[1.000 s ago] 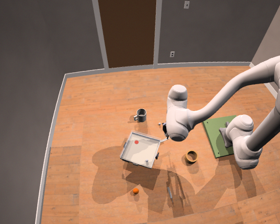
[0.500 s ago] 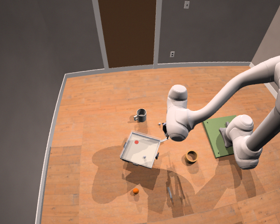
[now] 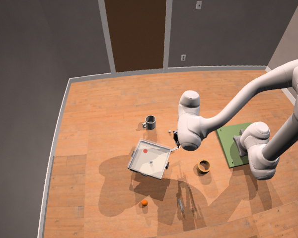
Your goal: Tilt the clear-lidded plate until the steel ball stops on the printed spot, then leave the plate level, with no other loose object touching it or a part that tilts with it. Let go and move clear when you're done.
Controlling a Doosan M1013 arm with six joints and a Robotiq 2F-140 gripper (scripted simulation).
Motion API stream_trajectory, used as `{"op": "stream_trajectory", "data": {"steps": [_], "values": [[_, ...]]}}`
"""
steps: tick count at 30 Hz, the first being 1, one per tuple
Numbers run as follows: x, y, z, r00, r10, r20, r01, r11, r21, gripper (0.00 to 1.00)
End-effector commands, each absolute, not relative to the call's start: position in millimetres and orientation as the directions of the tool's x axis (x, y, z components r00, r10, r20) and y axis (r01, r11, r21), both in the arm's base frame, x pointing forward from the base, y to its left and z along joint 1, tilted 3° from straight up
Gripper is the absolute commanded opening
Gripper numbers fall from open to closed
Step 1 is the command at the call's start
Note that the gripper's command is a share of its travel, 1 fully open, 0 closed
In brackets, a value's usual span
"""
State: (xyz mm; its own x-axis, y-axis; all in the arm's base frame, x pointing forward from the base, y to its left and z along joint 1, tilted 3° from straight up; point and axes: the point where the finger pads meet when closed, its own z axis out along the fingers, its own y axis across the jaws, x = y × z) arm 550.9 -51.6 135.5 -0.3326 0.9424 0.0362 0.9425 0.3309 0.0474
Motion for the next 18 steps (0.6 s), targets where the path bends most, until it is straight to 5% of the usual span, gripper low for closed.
{"op": "stream_trajectory", "data": {"steps": [1,18], "values": [[548.0,-48.5,133.5,-0.335,0.942,0.035,0.942,0.333,0.045,0.0],[549.7,-50.3,135.9,-0.335,0.942,0.035,0.942,0.333,0.045,0.0]]}}
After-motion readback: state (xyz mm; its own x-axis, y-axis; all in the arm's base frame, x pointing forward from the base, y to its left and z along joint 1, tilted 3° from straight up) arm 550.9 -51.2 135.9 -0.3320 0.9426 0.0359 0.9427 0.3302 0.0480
